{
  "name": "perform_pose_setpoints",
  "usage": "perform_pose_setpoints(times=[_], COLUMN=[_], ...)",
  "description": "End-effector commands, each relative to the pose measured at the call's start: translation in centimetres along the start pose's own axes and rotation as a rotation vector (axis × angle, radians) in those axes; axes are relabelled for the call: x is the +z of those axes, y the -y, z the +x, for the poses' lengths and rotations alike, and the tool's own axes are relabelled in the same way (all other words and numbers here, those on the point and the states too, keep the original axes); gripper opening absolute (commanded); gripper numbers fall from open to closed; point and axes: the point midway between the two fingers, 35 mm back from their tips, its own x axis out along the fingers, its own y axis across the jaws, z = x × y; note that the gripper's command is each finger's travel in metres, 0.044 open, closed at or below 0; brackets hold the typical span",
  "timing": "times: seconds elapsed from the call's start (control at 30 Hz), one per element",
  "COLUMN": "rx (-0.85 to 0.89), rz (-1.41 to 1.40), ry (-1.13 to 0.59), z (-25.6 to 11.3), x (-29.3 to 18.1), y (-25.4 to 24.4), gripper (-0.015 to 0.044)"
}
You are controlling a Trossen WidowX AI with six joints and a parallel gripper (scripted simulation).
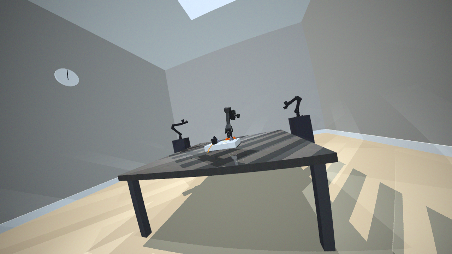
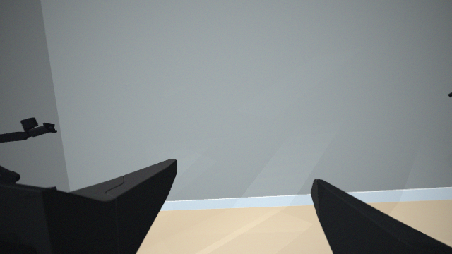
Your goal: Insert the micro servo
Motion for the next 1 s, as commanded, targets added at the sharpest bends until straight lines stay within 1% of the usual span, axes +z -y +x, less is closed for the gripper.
perform_pose_setpoints(times=[0.0,0.03,0.27,0.47,0.73,0.97], rx=[-0.003,-0.007,-0.056,-0.153,-0.204,-0.361], rz=[0.0,-0.004,-0.045,-0.112,-0.151,-0.277], ry=[0.0,0.0,-0.007,-0.032,-0.045,-0.114], z=[0.0,-0.1,-0.5,-2.0,-2.8,-6.0], x=[0.1,0.1,0.8,1.6,2.1,3.3], y=[0.2,0.4,2.9,7.9,10.2,17.4], gripper=[0.0426,0.044,0.044,0.044,0.044,0.044])
